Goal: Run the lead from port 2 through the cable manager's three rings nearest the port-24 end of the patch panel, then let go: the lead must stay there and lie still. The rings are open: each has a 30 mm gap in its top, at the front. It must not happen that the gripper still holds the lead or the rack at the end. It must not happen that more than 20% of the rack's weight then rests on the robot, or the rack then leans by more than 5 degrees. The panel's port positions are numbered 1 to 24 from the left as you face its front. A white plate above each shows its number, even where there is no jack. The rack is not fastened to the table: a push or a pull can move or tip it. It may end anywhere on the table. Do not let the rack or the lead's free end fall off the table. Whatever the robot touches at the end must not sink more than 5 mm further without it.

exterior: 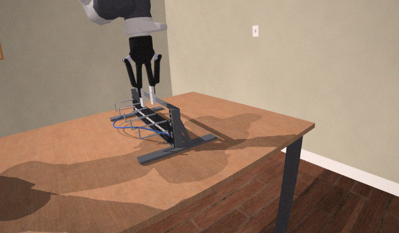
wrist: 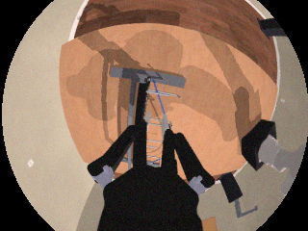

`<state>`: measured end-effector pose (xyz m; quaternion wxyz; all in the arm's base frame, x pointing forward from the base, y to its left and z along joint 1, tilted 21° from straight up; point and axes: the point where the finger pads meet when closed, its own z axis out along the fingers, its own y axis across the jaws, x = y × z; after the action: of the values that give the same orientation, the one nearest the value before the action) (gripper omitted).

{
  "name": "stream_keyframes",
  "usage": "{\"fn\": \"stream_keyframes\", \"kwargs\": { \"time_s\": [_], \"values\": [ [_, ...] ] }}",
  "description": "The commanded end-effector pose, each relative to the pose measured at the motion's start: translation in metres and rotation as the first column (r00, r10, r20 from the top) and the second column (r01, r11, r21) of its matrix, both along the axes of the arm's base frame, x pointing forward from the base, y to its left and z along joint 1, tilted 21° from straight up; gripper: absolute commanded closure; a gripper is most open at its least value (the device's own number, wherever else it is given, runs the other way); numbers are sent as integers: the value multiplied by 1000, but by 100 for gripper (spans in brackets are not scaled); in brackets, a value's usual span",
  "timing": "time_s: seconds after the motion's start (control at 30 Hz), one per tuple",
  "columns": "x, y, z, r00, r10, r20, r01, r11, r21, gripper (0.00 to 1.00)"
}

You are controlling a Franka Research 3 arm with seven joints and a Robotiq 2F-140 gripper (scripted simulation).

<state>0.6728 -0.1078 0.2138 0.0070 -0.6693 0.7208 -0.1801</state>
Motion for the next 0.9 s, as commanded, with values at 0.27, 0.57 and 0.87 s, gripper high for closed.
{"fn": "stream_keyframes", "kwargs": {
  "time_s": [0.27, 0.57, 0.87],
  "values": [
    [-3, -1, 0, 1000, -7, -6, 7, 1000, -2, 100],
    [-3, -1, 0, 1000, -7, -6, 7, 1000, -2, 100],
    [-3, -1, 0, 1000, -7, -6, 7, 1000, -2, 100]
  ]
}}
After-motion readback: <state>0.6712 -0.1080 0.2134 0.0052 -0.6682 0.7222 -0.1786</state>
